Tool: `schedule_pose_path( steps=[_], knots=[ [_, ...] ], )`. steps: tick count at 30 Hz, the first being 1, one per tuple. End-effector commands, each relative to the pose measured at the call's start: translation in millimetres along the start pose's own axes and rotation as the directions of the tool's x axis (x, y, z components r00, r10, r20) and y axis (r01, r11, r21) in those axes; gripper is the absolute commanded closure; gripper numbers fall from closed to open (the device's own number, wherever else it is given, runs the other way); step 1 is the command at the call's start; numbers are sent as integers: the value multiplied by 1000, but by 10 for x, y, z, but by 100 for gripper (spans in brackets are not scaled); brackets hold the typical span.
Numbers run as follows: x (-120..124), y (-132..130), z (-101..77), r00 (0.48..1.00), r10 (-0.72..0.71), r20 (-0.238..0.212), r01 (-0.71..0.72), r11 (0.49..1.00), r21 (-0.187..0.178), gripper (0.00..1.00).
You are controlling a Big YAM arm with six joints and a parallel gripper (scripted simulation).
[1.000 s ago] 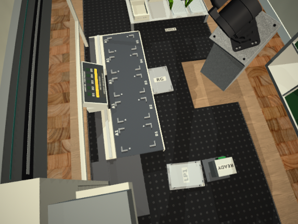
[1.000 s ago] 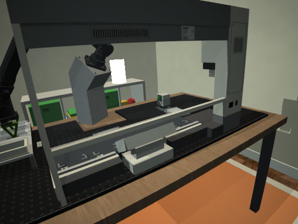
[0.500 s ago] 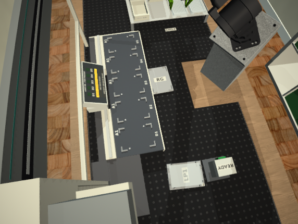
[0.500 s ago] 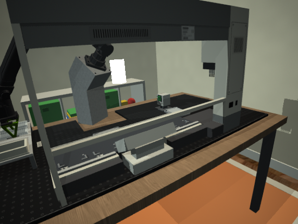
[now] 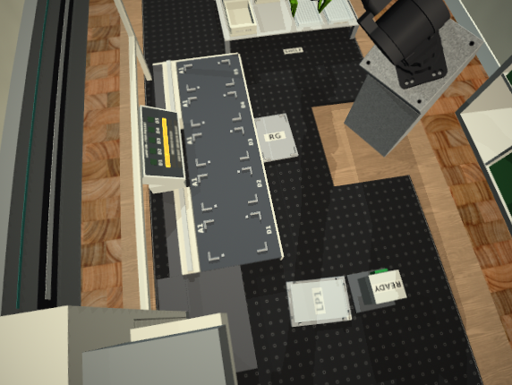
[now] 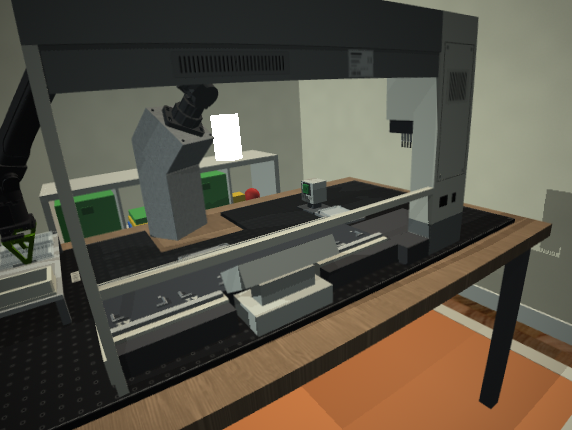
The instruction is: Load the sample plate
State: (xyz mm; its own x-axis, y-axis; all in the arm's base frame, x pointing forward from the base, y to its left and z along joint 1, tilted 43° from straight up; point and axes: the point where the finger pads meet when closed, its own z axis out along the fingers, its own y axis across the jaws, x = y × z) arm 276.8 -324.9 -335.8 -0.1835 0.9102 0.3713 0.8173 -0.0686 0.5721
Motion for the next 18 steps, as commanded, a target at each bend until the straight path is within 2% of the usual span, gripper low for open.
schedule_pose_path(
  steps=[1,14,15,18],
  knots=[
    [-315,186,-221,997,-28,71,29,999,-23,100],
    [-315,186,-221,997,-28,71,29,999,-23,100],
    [-332,145,-279,997,-25,76,27,999,-26,100],
    [-303,134,-293,997,-26,66,28,999,-22,100]
  ],
)
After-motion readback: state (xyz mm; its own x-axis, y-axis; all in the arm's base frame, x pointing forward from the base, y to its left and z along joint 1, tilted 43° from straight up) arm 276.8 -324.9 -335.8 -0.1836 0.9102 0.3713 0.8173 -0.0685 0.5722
